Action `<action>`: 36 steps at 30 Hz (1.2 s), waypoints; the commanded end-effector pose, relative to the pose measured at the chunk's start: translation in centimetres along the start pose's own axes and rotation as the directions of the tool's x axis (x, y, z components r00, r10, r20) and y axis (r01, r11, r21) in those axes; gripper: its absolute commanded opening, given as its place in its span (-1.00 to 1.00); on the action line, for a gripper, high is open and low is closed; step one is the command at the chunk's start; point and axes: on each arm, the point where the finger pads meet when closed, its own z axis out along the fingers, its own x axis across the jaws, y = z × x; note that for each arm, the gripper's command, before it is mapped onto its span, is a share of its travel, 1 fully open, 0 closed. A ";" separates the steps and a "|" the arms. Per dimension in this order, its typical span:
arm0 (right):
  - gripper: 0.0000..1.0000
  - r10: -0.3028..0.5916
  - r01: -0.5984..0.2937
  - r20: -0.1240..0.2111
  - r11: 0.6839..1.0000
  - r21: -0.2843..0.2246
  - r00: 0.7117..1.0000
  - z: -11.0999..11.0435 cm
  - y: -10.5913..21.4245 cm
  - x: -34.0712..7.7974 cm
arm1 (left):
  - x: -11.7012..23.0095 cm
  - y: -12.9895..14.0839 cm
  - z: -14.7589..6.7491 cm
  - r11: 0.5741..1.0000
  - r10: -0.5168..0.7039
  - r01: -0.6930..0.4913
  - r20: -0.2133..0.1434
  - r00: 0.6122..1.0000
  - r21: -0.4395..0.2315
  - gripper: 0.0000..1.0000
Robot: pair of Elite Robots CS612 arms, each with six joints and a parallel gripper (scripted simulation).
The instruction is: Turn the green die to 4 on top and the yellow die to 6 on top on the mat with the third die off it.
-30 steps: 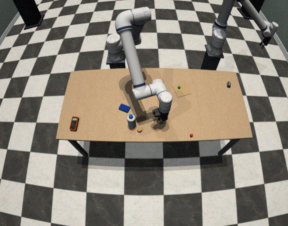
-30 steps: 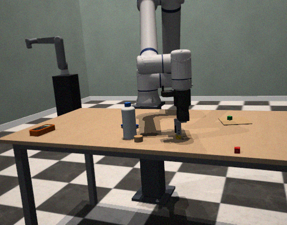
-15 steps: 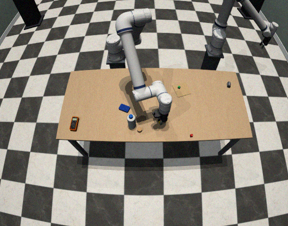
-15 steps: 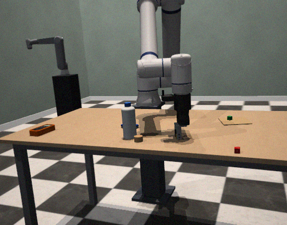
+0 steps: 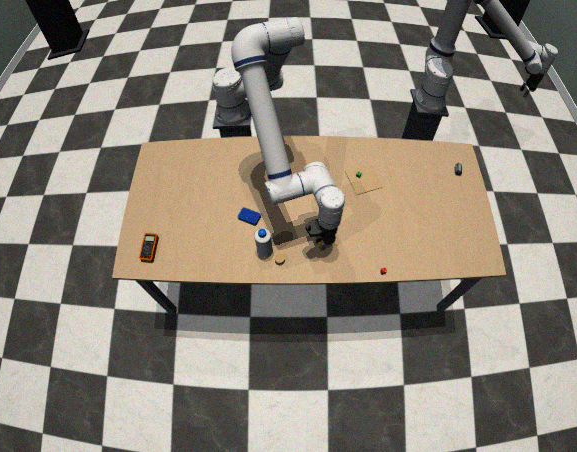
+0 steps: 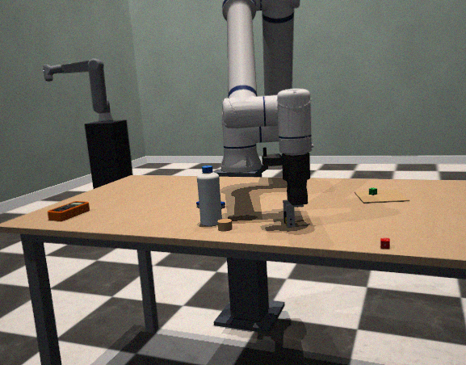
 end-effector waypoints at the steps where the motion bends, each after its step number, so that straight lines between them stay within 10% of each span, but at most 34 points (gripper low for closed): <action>1: 0.40 0.000 0.000 0.002 1.000 0.000 1.000 -0.2 0.0 -0.1 | 0.0 0.1 -0.1 1.000 0.000 0.000 0.000 1.000 -0.001 1.00; 9: 0.40 0.000 0.000 0.002 1.000 0.000 1.000 -0.2 0.0 -0.1 | 0.0 0.1 -0.1 1.000 0.000 0.000 0.000 1.000 -0.001 1.00; 10: -0.19 0.000 0.000 0.002 1.000 0.000 1.000 -0.2 0.0 -0.1 | 0.0 0.1 -0.1 1.000 0.000 0.000 0.000 1.000 -0.001 1.00; 36: -0.19 0.000 0.000 0.002 1.000 0.000 1.000 -0.2 0.0 -0.1 | 0.0 0.1 -0.1 1.000 0.000 0.000 0.000 1.000 -0.001 1.00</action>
